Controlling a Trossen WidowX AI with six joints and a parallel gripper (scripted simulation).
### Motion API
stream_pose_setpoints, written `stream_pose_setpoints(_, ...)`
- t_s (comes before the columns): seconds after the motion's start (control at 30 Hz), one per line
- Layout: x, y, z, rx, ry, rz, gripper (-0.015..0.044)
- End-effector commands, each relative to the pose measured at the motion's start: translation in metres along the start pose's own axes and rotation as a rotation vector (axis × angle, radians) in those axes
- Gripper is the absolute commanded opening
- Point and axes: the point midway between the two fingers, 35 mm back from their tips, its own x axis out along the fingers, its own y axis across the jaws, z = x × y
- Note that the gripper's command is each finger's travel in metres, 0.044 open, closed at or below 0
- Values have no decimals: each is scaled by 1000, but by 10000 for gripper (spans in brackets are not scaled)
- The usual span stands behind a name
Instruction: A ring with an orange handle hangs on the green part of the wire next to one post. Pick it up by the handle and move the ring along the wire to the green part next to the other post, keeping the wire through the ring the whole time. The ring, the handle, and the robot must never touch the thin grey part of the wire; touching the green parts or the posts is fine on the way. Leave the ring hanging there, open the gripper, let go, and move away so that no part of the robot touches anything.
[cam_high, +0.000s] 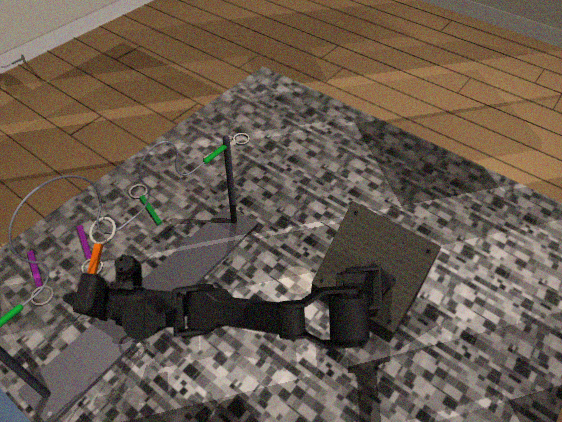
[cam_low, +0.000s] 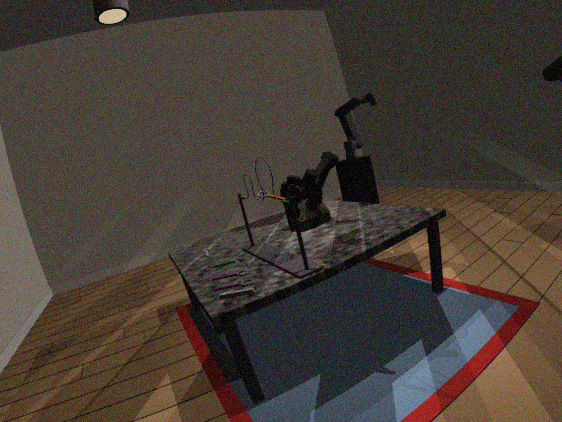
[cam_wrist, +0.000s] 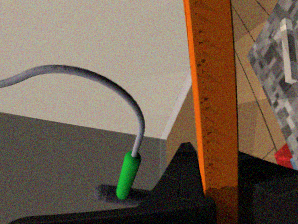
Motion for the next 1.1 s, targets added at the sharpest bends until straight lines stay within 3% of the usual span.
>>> stream_pose_setpoints(0.0, -2, -15, 0, -76, 14, -49, -150)
stream_pose_setpoints(1.07, -42, -115, 46, -740, 102, -431, -150)
